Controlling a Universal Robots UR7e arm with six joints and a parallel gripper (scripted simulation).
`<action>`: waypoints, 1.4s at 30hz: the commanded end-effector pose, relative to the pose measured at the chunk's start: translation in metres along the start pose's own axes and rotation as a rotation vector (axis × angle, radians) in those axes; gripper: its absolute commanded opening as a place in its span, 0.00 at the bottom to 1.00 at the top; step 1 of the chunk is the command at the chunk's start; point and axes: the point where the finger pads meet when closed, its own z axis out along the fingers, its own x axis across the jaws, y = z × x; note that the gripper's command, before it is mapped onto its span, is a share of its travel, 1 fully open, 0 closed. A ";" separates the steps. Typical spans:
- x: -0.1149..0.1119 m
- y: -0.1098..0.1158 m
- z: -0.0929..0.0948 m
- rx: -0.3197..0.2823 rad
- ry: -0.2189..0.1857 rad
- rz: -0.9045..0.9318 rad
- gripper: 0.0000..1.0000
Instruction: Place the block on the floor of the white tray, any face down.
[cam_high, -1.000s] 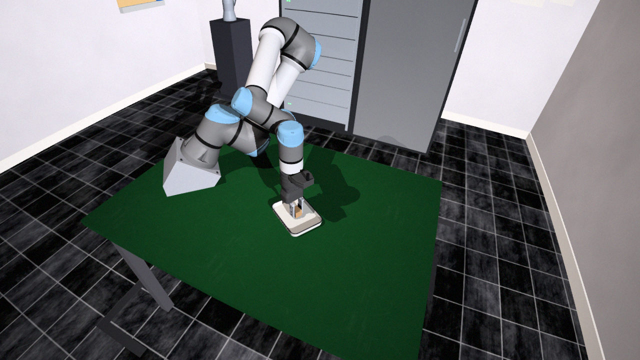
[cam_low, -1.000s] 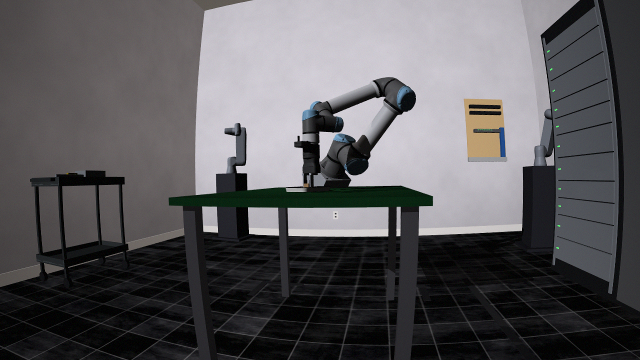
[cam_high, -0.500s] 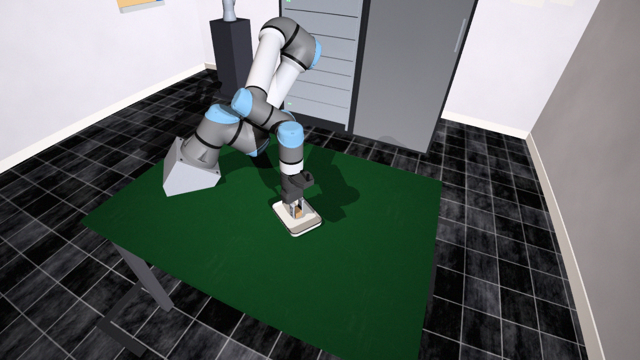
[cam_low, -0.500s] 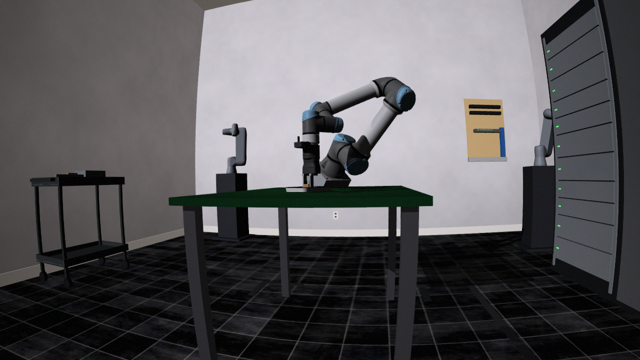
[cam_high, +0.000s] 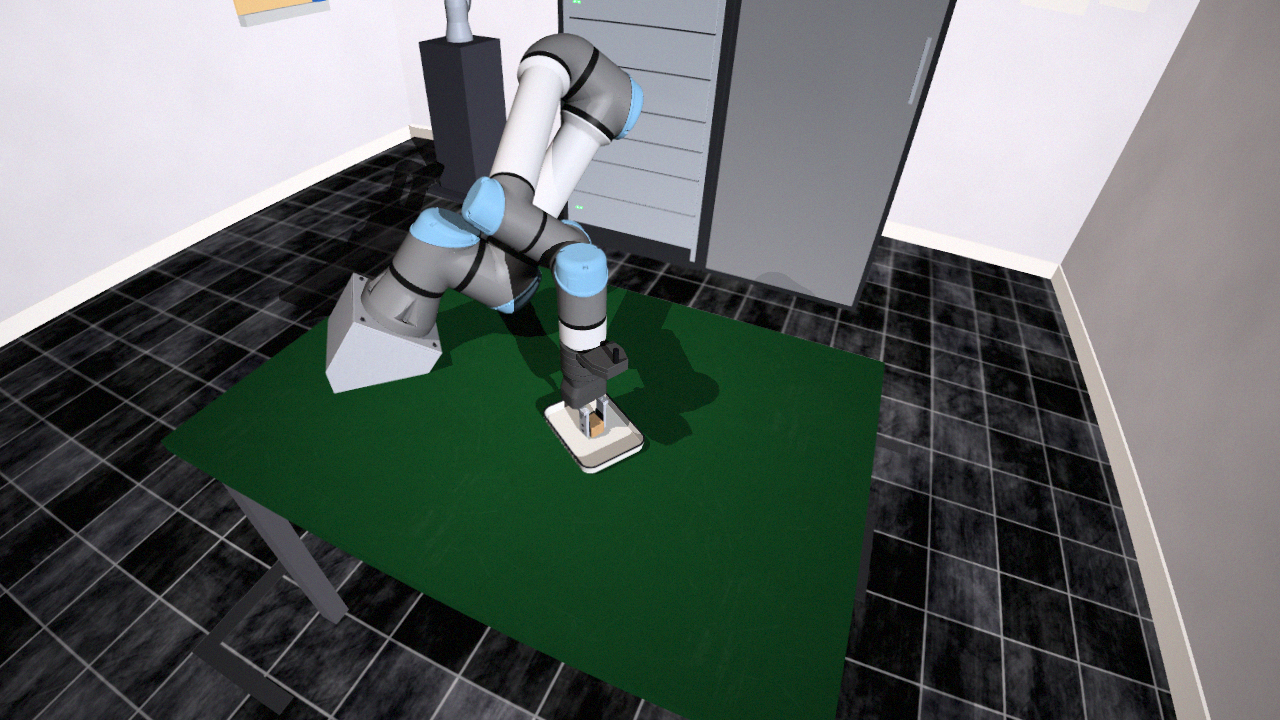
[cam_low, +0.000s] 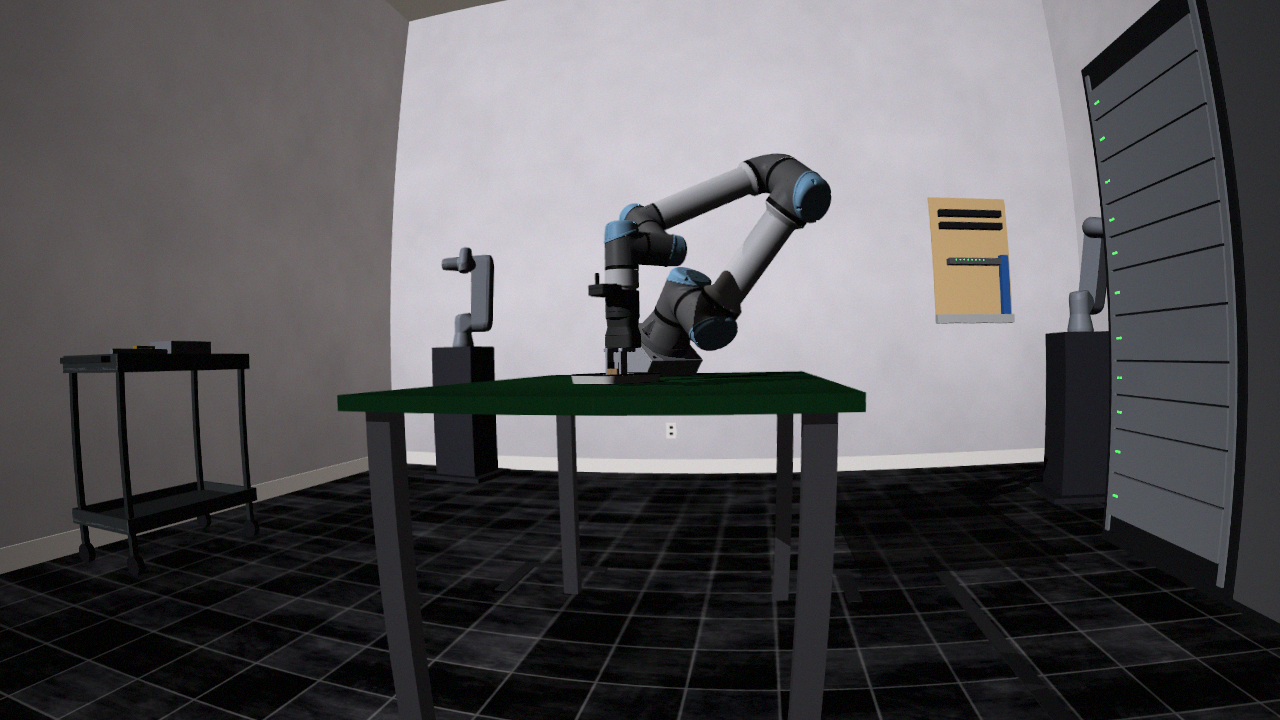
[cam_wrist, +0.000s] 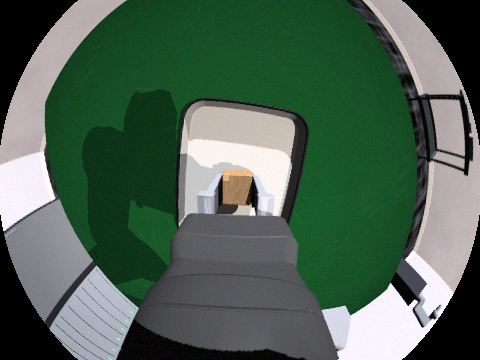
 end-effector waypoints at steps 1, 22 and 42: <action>0.000 0.000 0.001 0.001 0.000 0.000 0.00; 0.000 0.000 0.001 0.001 0.000 0.000 0.90; 0.000 0.000 0.001 0.001 0.000 0.000 0.90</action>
